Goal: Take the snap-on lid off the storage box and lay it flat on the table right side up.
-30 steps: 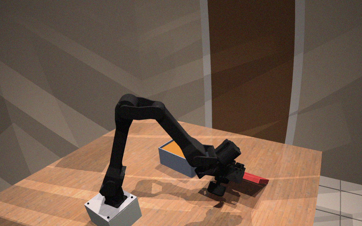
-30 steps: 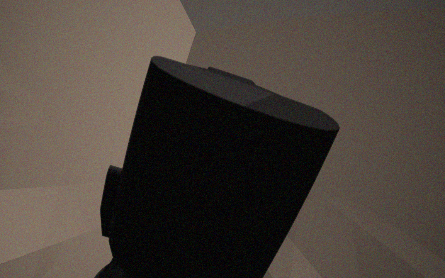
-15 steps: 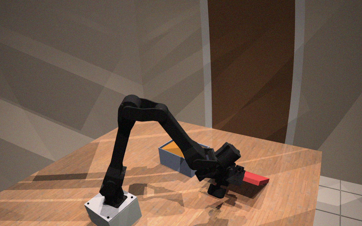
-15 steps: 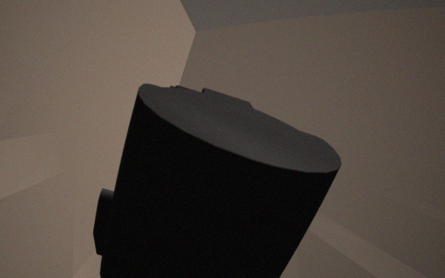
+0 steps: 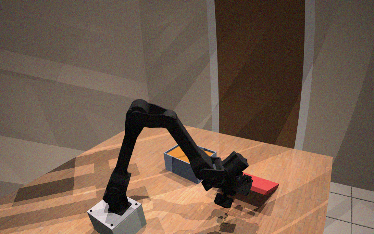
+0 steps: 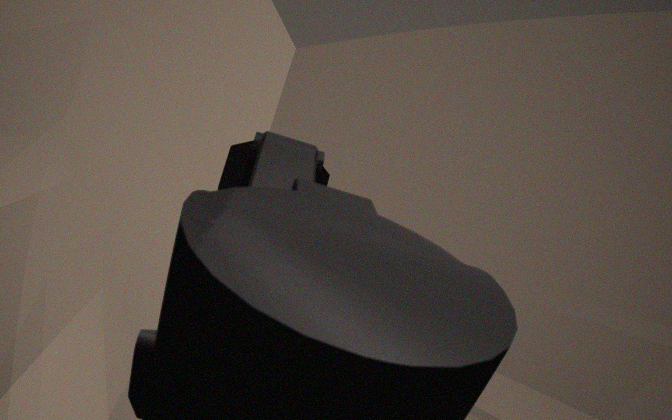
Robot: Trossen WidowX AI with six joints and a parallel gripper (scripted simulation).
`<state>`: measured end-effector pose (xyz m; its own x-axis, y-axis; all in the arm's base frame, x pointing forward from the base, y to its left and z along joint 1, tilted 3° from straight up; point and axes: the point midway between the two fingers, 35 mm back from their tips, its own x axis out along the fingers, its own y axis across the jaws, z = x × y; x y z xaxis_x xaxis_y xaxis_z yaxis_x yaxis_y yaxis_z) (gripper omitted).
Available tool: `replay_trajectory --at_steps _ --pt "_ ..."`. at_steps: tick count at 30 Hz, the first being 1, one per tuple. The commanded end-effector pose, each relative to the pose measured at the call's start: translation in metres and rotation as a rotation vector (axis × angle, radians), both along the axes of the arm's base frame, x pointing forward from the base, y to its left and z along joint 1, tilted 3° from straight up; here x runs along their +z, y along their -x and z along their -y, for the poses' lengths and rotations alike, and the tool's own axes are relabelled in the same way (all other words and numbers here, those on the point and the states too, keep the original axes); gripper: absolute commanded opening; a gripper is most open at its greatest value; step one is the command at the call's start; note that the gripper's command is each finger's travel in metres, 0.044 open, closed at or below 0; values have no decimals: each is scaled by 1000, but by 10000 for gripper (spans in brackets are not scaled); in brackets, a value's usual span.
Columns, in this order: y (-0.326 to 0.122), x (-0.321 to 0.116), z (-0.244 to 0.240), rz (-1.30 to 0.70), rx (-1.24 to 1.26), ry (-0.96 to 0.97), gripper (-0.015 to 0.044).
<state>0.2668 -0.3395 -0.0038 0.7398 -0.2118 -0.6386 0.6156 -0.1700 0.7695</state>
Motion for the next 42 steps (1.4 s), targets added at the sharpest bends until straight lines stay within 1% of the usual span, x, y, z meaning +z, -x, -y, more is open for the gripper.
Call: replay_trajectory --at_steps 1,26,27,36,37,38,42 --pt "3 -14 -4 -17 -4 -22 0" --pt "3 -34 -4 -17 -4 -23 0" --pt "1 -23 -2 -7 -1 -11 26" --pt "1 -22 -1 -17 -4 -22 262" --pt "1 -22 -1 -17 -4 -22 275" --pt "1 -22 -1 -17 -4 -22 275" --pt "7 -23 -4 -17 -4 -22 380"
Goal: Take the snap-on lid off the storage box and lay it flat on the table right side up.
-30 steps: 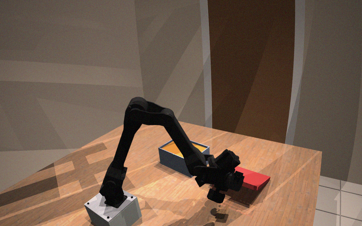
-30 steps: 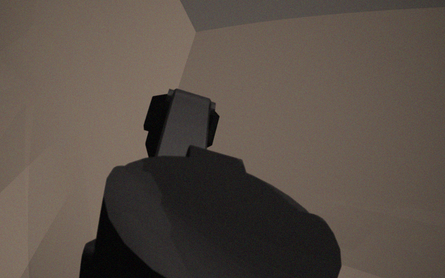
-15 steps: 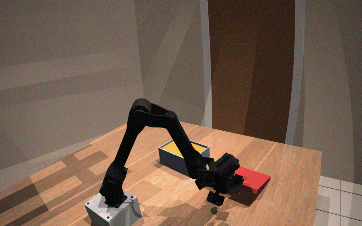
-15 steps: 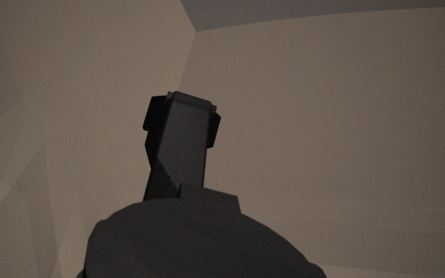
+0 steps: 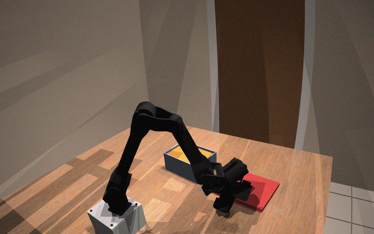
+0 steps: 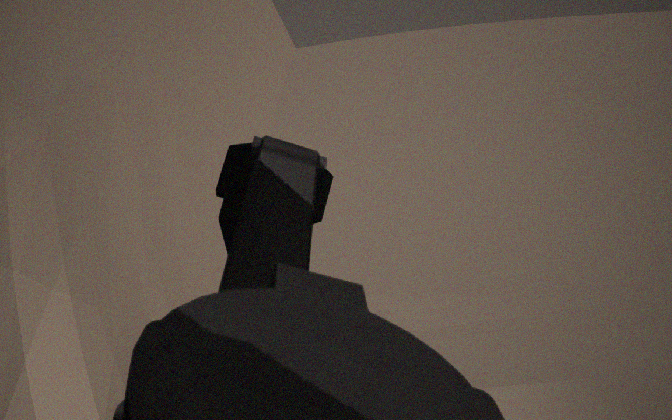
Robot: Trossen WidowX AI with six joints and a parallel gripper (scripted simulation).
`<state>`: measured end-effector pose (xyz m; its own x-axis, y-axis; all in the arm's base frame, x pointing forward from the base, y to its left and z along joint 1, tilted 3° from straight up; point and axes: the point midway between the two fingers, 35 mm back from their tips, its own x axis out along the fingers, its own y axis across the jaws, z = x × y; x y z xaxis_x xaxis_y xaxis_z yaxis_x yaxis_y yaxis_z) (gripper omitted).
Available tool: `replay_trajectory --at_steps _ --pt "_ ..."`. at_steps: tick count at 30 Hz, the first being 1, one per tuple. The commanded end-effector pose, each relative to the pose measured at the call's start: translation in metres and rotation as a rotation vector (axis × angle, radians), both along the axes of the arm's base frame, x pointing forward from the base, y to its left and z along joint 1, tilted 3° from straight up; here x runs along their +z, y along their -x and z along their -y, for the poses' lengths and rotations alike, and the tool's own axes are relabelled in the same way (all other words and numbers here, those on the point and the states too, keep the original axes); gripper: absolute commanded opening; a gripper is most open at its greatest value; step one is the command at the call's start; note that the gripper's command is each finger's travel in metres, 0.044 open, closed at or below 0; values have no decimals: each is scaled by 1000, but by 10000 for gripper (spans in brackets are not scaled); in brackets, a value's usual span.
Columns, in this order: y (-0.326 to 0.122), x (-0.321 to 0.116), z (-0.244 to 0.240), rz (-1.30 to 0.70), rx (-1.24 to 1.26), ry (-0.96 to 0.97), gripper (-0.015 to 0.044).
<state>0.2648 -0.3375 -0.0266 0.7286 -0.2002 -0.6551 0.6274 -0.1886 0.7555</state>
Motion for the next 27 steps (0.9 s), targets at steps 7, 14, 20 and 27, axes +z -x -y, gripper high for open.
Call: replay_trajectory --at_steps 7,14,20,27 --pt "19 -1 -6 -2 0 -1 440" --pt "33 -1 -10 -3 0 -1 440" --pt "44 -1 -13 -4 0 -2 440" --pt "58 -1 -17 -5 0 -2 440"
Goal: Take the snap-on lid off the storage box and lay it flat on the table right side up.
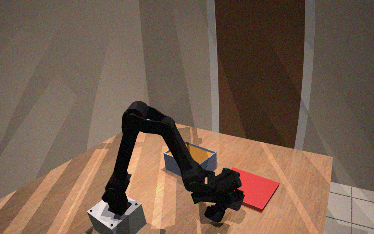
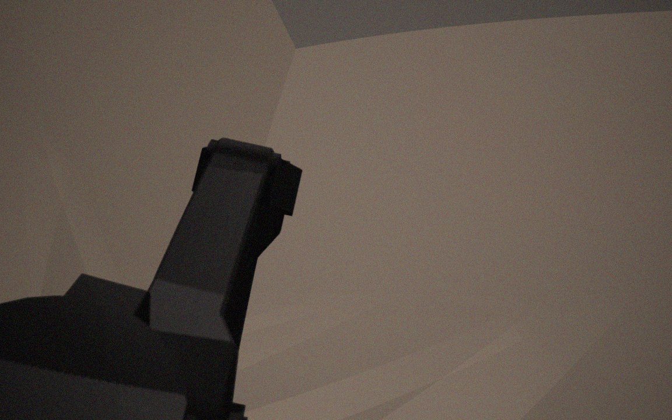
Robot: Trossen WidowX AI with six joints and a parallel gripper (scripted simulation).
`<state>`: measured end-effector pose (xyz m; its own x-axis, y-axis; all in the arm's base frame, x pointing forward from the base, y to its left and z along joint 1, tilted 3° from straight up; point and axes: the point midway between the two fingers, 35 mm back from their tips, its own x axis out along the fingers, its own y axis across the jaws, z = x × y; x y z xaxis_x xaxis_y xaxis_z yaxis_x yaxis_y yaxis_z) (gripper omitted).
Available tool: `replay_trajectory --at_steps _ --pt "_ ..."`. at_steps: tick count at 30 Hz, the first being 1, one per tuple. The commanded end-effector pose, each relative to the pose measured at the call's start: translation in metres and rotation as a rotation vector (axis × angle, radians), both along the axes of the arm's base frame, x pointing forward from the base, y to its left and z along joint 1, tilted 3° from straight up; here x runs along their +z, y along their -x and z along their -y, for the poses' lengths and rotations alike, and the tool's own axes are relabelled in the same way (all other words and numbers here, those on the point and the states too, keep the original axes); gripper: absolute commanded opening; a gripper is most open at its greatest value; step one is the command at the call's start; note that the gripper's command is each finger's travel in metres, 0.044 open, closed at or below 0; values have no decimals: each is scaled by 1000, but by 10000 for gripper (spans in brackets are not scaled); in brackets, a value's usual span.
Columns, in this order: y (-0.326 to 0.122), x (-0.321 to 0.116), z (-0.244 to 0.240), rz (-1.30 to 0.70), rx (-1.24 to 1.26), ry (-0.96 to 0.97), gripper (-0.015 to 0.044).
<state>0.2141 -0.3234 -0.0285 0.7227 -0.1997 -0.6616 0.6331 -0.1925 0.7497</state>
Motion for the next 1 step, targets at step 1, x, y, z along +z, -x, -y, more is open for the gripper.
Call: replay_trajectory --at_steps 1 --pt "9 1 -3 3 2 1 440"
